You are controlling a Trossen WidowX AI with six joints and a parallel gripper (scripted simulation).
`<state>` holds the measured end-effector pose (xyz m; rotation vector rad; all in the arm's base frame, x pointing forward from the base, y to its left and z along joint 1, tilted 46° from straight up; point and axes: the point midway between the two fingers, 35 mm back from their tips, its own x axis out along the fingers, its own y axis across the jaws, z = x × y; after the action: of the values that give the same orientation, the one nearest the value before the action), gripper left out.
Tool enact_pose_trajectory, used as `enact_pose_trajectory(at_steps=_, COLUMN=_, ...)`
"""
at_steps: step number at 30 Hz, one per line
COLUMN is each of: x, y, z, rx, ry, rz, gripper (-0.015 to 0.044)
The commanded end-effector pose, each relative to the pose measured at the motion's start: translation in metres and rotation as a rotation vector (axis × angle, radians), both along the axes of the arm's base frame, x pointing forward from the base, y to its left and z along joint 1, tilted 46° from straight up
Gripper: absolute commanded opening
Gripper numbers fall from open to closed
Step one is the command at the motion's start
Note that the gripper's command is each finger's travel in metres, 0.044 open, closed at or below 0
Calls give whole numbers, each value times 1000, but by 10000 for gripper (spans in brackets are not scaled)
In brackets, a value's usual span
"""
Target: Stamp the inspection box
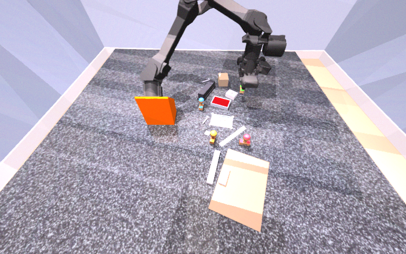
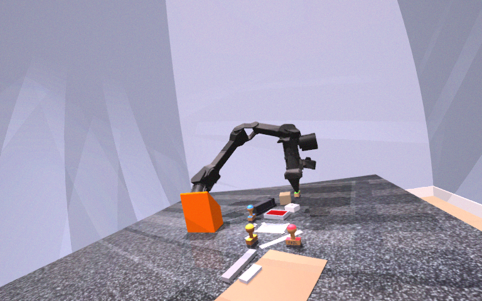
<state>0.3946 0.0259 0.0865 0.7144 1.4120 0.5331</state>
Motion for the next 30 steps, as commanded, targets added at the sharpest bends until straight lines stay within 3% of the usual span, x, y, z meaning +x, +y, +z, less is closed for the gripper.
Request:
enact_pose_trajectory(at_steps=1, x=-11, y=-1, z=1, rx=2, ry=-3, rz=2, gripper=0)
enact_pose_trajectory(at_steps=23, x=-90, y=1, z=-10, rx=2, ry=1, rz=2, gripper=0)
enact_pose_trajectory(at_steps=30, x=-92, y=2, z=-11, rx=2, ry=2, rz=2, gripper=0)
